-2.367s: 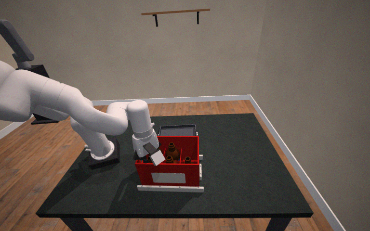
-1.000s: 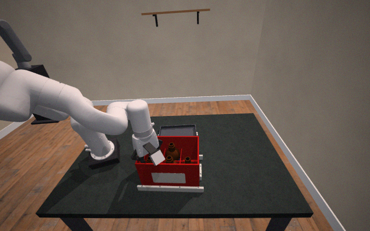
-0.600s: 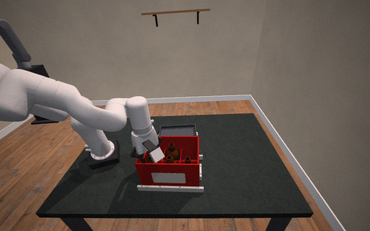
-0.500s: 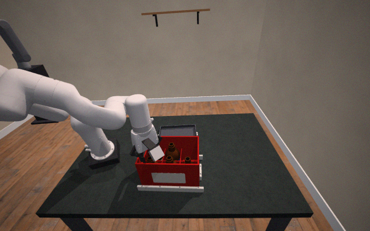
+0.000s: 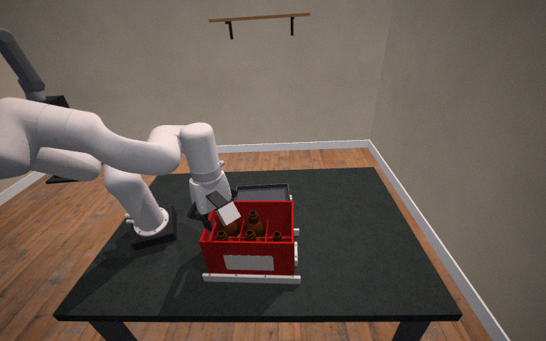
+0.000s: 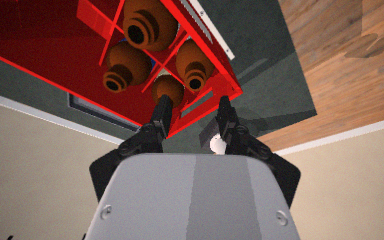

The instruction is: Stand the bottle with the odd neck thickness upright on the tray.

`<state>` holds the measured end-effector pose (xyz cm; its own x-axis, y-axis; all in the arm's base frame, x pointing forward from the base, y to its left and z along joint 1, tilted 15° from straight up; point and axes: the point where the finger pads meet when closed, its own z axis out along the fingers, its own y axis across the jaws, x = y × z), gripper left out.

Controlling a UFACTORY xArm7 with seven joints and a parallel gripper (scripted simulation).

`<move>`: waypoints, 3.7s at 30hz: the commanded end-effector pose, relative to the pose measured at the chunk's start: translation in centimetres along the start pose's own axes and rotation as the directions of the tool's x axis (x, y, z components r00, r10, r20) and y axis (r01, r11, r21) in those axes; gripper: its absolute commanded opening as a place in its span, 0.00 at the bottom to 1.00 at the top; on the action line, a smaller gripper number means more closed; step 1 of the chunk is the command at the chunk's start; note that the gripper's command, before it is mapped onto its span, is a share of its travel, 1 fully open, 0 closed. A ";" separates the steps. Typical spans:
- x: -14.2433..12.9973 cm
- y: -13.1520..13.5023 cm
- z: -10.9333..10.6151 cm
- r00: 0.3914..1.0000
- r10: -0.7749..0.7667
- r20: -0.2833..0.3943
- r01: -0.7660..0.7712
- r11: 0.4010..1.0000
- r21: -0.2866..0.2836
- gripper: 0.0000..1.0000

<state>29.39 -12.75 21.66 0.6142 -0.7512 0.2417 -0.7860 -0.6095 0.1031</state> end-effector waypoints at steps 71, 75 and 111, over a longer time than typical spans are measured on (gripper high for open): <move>-6.9 -6.1 -1.9 1.000 0.000 -0.003 0.000 1.000 0.001 0.65; -6.9 -6.1 -1.9 1.000 0.000 -0.003 0.000 1.000 0.001 0.65; -6.9 -6.1 -1.6 1.000 0.000 -0.002 0.000 1.000 0.001 0.65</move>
<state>29.76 -3.47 20.85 0.6142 -0.7511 0.2420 -0.7861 -0.6091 0.1048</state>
